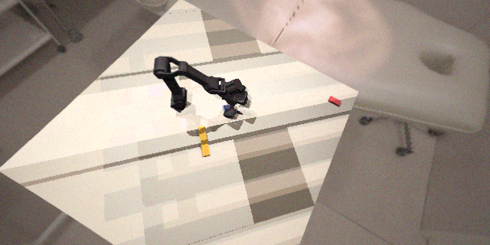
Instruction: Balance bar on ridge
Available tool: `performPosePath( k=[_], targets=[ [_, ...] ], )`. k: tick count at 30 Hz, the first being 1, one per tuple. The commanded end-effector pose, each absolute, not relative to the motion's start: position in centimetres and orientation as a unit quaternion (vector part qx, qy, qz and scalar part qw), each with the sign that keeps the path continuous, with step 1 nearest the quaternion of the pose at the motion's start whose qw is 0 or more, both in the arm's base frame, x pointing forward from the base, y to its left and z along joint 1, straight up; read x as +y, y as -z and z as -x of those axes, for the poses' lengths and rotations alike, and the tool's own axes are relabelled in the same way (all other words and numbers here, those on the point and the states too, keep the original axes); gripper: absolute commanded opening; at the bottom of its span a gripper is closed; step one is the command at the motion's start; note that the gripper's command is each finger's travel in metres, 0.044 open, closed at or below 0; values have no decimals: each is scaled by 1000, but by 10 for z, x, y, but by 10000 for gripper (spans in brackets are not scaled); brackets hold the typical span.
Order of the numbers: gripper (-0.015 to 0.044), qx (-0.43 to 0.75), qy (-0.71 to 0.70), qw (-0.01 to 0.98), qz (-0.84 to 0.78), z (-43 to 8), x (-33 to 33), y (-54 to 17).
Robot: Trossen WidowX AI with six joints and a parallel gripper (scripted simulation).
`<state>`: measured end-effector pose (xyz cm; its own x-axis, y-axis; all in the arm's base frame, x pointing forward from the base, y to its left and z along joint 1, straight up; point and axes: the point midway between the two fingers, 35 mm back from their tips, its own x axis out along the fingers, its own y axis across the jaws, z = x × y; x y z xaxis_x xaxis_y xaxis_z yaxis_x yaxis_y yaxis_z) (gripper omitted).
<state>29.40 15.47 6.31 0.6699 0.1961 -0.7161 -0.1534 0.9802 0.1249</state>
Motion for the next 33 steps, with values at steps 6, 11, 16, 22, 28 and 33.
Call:
performPosePath(
  k=[6,11,16,22,28,33],
  targets=[
    [315,436,-41,898,-45,-305,120,-63],
    [315,459,-6,887,-58,-307,97,-64],
    [315,477,22,876,-71,-307,75,-67],
    [315,497,53,861,-88,-305,50,-72],
    [315,526,94,838,-111,-297,23,-75],
    [315,549,126,816,-133,-288,3,-78]
  ],
)
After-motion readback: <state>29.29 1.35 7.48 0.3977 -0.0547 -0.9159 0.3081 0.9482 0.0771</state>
